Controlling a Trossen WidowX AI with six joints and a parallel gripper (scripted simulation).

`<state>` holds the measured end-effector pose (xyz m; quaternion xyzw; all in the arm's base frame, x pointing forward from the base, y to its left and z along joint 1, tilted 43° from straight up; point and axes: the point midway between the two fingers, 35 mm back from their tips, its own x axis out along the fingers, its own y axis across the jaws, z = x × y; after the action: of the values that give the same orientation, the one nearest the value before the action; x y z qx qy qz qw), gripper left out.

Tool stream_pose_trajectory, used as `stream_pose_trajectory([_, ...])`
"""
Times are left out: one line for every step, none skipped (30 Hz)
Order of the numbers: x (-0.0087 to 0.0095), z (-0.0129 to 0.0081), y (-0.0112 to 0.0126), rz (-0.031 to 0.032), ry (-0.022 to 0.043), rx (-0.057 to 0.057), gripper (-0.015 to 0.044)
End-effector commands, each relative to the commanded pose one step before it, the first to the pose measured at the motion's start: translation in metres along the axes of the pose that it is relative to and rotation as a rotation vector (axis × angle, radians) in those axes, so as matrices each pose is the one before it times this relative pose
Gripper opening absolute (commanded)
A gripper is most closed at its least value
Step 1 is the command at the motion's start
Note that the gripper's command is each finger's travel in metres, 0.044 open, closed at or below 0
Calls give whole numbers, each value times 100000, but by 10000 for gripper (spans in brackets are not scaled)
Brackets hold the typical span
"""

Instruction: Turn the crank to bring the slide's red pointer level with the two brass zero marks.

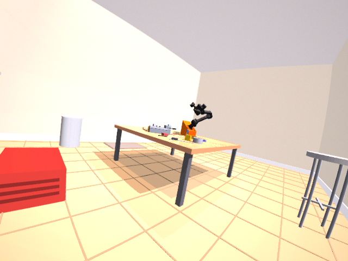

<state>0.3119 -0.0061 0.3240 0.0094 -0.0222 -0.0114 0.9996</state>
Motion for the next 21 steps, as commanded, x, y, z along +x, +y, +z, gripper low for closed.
stream_pose_trajectory([76, -47, -10, 61, 277, 34, 426])
stream_pose_trajectory([228, -143, -31, 182, 831, 106, 440])
stream_pose_trajectory([380, -241, -56, 301, 1385, 194, 440])
stream_pose_trajectory([460, -293, -76, 359, 1668, 261, 440])
stream_pose_trajectory([461, -295, -85, 355, 1668, 291, 440])
stream_pose_trajectory([463, -297, -94, 351, 1668, 322, 440])
stream_pose_trajectory([465, -299, -104, 347, 1667, 352, 440])
stream_pose_trajectory([466, -300, -113, 344, 1666, 383, 440])
stream_pose_trajectory([468, -302, -123, 340, 1664, 413, 440])
stream_pose_trajectory([469, -303, -132, 337, 1662, 443, 440])
stream_pose_trajectory([470, -305, -142, 335, 1659, 473, 440])
stream_pose_trajectory([470, -306, -151, 332, 1656, 503, 440])
stream_pose_trajectory([471, -307, -161, 330, 1652, 533, 440])
stream_pose_trajectory([472, -308, -171, 328, 1648, 563, 440])
stream_pose_trajectory([472, -309, -180, 326, 1643, 593, 440])
stream_pose_trajectory([472, -310, -190, 324, 1638, 623, 440])
stream_pose_trajectory([472, -310, -200, 323, 1633, 652, 440])
stream_pose_trajectory([472, -311, -209, 322, 1627, 682, 440])
stream_pose_trajectory([472, -312, -219, 321, 1621, 711, 440])
stream_pose_trajectory([471, -312, -228, 321, 1614, 740, 440])
stream_pose_trajectory([467, -469, -307, 134, 1917, 458, 440])
